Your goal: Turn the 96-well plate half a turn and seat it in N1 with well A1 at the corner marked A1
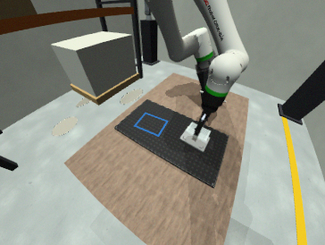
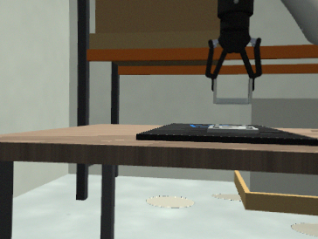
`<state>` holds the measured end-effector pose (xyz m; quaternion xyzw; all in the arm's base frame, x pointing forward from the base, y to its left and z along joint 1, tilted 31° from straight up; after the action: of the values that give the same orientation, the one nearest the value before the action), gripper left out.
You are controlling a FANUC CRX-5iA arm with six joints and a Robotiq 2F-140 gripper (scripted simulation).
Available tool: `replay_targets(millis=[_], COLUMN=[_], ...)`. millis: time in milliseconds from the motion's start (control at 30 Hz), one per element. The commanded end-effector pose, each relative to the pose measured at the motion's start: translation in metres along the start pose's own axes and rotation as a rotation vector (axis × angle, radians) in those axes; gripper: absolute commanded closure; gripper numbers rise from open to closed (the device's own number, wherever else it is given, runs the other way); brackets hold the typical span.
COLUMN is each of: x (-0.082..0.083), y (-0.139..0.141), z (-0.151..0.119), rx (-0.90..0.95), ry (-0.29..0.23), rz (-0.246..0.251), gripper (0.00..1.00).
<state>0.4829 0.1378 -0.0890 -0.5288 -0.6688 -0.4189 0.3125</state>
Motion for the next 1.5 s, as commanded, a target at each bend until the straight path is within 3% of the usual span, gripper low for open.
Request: replay_targets(millis=[0,867,1467], x=[0.0,0.0,-0.027], y=[0.0,0.0,0.001], z=[0.0,0.0,0.0], rx=[0.001,0.001,0.001], ry=[0.0,0.0,0.0], rz=[0.002,0.002,0.002], gripper=[1.0,1.0,1.0])
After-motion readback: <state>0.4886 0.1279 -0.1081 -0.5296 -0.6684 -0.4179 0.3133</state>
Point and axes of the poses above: the point where the finger pads meet when closed, its own x axis back along the fingers, its own y axis across the jaws, z = x × y, the point moved 5 cm from there along x, back along the fingers
